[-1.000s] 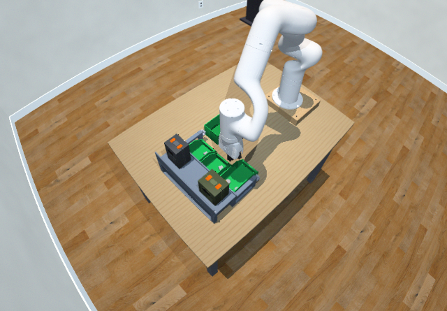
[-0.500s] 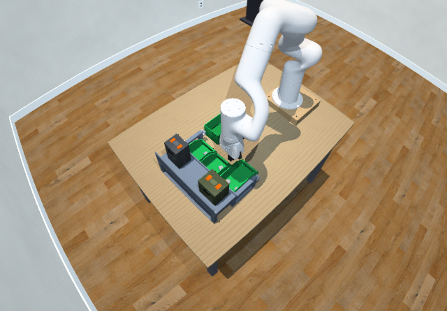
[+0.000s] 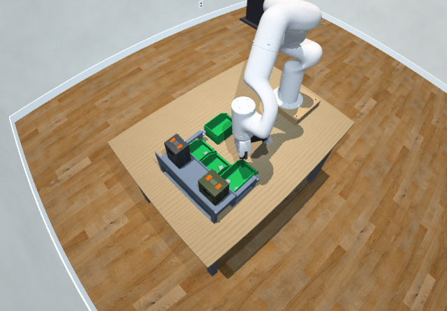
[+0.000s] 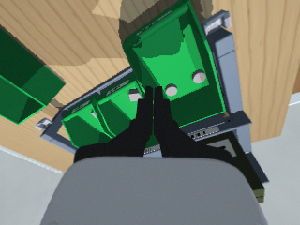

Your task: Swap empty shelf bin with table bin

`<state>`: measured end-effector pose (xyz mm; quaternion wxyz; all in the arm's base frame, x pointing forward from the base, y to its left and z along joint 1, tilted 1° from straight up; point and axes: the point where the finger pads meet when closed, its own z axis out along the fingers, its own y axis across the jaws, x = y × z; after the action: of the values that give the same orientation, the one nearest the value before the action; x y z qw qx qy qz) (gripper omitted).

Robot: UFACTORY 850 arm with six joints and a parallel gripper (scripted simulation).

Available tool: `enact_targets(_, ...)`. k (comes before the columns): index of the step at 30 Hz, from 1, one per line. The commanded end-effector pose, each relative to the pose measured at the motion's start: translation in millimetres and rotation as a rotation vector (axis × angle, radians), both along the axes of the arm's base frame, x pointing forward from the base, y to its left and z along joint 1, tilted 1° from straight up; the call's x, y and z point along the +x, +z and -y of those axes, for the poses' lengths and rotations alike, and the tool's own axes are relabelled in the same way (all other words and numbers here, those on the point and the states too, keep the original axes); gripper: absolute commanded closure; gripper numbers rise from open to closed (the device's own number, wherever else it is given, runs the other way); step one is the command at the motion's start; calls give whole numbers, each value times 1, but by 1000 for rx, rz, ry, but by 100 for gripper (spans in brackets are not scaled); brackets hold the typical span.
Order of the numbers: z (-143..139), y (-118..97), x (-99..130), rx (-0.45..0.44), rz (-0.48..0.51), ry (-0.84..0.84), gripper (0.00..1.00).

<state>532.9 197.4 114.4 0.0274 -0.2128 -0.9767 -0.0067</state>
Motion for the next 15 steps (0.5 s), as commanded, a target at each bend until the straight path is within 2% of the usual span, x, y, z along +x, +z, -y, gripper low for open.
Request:
enact_targets(1, -9, -8, -35, -27, 21, -277, 100)
enact_targets(8, -14, -15, -65, -20, 11, -554, 100)
enact_targets(11, -14, -15, -68, -20, 11, -594, 100)
enact_targets(12, -14, -16, -70, -24, 13, -712, 100)
enact_targets(15, -15, -16, -73, -27, 17, -814, 100)
